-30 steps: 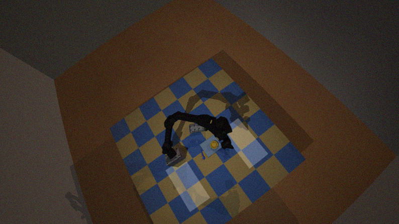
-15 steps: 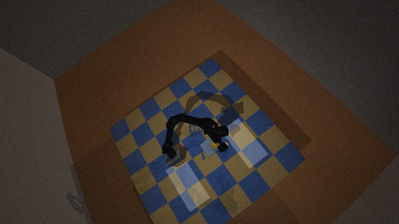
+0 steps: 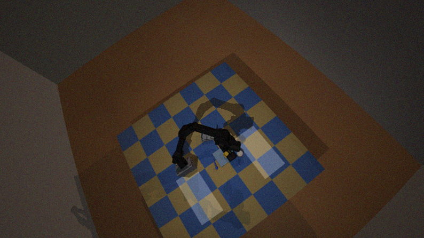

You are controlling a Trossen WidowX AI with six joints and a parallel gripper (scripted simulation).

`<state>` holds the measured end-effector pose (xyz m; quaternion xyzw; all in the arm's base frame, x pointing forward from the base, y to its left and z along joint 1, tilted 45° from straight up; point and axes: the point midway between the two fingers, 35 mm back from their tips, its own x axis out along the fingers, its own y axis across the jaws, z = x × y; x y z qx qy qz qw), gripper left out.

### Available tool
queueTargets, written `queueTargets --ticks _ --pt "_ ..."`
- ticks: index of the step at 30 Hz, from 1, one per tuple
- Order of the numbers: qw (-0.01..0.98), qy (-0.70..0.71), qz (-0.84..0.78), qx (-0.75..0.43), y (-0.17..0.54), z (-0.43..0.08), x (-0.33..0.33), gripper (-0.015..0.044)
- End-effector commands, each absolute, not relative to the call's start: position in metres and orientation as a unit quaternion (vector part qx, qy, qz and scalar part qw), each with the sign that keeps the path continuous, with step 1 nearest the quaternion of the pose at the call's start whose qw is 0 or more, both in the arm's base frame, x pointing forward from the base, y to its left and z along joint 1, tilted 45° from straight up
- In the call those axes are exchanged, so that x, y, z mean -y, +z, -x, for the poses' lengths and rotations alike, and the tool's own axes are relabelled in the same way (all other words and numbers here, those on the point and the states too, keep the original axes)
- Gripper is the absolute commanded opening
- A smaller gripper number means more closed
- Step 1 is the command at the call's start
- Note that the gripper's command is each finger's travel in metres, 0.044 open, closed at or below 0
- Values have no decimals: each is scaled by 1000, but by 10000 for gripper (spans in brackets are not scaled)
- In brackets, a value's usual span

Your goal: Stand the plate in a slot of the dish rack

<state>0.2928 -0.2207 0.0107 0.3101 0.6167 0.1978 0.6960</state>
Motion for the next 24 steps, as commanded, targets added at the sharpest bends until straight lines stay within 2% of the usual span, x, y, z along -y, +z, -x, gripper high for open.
queueTargets --ticks 1,9,24 --pt "695 205 -314 -614 4 -295 213 400" --pt "695 207 -315 -613 -71 -305 145 400" --pt "695 207 -315 -612 -83 -312 131 400"
